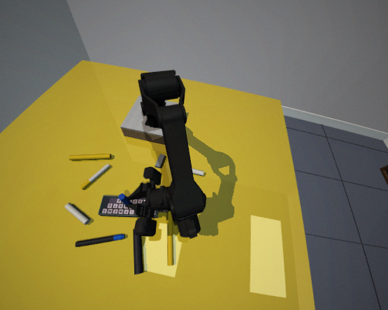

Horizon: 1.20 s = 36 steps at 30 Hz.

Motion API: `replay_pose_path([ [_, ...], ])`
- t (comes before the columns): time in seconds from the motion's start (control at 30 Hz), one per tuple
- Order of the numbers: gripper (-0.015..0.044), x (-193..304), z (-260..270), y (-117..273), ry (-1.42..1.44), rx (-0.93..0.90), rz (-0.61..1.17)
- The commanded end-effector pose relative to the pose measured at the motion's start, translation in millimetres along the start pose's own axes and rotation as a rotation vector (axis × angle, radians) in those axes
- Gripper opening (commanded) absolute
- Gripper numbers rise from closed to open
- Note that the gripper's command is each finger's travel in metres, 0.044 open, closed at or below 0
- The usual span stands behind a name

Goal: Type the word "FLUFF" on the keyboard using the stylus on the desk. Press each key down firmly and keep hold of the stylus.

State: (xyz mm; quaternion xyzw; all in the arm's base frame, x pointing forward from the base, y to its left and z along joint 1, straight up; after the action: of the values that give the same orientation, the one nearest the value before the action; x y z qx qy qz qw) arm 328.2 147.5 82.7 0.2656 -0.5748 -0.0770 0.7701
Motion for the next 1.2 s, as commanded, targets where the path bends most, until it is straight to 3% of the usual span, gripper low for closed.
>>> replay_pose_path([
  [0.0,0.0081,0,1,0,-0.001,-0.005,-0.004],
  [0.63,0.0085,30,10,17,0.001,-0.002,0.000],
  [0.83,0.0045,30,10,17,0.001,-0.002,0.000],
  [0.9,0.0000,31,9,16,0.001,-0.002,-0.001],
  [1.17,0.0000,46,-4,7,-0.004,-0.002,-0.004],
])
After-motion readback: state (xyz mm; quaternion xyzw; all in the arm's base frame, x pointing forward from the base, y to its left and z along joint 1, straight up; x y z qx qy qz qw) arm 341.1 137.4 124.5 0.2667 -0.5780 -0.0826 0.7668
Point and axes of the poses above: the point midway between the two fingers, 35 mm back from their tips, its own y axis back along the fingers, its own z axis across the jaws, x = y × z, the point moved 10 cm from there along y, back along the fingers, and after that the axes turned 15 degrees about y, right-handed, at the moved point
